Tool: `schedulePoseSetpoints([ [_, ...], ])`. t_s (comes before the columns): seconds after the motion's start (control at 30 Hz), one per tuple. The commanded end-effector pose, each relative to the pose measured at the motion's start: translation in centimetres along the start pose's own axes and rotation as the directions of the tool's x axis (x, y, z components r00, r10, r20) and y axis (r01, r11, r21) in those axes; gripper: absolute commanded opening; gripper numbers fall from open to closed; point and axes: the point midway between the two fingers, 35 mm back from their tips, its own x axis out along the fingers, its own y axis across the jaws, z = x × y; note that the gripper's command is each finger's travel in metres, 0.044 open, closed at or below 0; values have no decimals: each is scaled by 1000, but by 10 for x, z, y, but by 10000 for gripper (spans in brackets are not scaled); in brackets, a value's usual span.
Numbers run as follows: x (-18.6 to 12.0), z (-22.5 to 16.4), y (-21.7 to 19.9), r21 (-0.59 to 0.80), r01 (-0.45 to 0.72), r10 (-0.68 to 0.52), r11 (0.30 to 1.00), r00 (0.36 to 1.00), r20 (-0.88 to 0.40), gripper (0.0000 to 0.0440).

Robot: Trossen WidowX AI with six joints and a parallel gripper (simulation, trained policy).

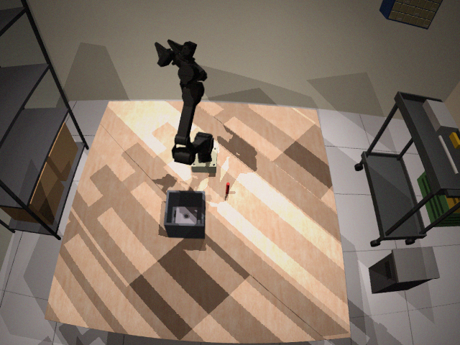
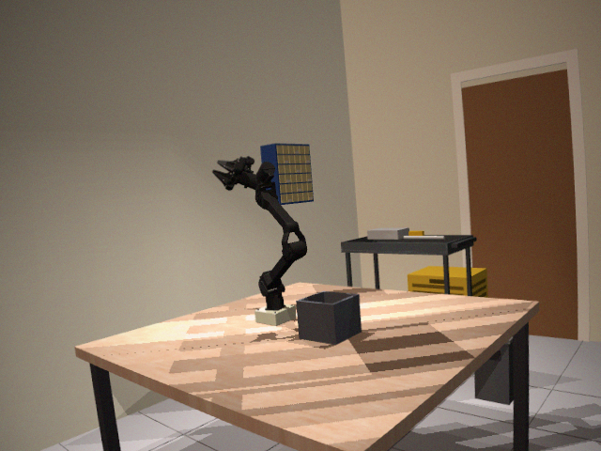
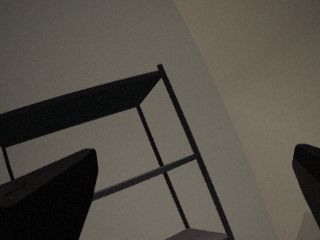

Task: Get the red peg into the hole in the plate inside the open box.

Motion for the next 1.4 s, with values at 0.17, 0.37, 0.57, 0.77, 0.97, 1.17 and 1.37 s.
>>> schedulePoseSetpoints([
  [0.17,-2,7,-34,125,149,-157,981,986,53,440],
  [0.37,-11,18,-70,240,283,-318,929,940,124,440],
  [0.57,-28,30,-105,355,384,-470,852,861,197,440],
  [0.77,-51,43,-136,467,447,-604,763,750,269,440],
  [0.97,-81,54,-163,573,472,-717,670,612,334,440],
  [1.17,-116,64,-184,670,461,-804,582,451,388,440],
  [1.37,-155,72,-199,755,419,-863,505,274,425,440],
])
